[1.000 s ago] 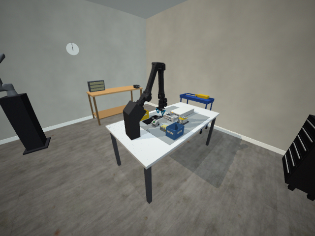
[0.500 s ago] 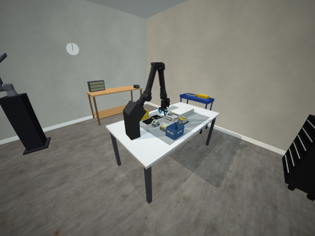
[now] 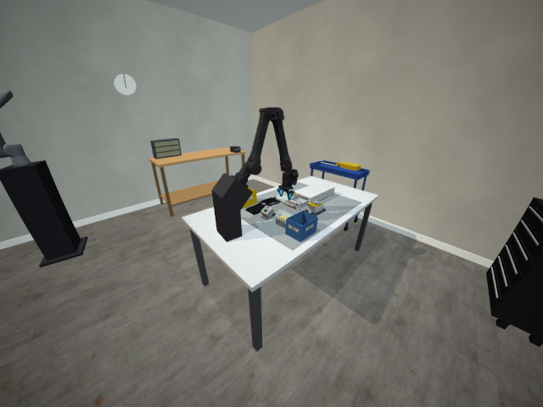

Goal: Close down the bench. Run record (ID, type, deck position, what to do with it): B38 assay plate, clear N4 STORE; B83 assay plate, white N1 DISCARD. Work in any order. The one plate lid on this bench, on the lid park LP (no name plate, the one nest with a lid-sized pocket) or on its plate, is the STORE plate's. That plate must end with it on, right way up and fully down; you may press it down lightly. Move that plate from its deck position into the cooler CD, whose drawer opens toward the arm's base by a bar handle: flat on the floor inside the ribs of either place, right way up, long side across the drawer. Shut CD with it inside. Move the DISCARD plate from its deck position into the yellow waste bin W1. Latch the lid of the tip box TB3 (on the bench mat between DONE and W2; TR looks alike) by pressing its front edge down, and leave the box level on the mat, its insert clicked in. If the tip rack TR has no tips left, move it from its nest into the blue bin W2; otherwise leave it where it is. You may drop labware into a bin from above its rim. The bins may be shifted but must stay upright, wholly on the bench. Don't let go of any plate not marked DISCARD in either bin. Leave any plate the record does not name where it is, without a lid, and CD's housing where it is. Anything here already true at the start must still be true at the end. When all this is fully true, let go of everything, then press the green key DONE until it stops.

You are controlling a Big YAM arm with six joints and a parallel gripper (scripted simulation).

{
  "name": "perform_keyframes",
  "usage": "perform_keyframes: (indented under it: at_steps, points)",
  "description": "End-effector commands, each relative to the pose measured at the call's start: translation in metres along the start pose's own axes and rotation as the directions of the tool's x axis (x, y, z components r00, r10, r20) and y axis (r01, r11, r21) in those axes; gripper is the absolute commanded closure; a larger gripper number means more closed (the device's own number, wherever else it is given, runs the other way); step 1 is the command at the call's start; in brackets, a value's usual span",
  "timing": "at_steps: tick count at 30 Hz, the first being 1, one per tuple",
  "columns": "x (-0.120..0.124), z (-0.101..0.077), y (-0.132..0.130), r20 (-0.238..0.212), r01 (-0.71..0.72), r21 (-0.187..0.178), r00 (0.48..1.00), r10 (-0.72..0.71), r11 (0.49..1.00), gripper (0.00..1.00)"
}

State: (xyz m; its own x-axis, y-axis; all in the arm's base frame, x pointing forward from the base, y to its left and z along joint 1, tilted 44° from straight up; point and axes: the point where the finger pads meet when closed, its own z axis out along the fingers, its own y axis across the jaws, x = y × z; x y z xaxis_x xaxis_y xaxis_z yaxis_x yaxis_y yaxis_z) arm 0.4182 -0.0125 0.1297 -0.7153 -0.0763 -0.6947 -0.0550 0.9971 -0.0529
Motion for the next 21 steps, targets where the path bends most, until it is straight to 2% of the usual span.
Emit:
perform_keyframes:
  at_steps: [1,12,15,16,21]
  points:
    - [-0.011,0.002,-0.010,0.000,0.015,0.005,1.000,-0.015,1.000,1.00]
    - [-0.025,0.002,-0.037,0.001,0.015,0.006,1.000,-0.015,1.000,1.00]
    - [-0.019,0.003,-0.039,-0.010,0.014,0.004,1.000,-0.014,1.000,1.00]
    - [-0.028,0.002,-0.042,0.002,0.015,0.006,1.000,-0.015,1.000,1.00]
    - [-0.035,0.001,-0.055,0.002,0.015,0.007,1.000,-0.015,1.000,1.00]
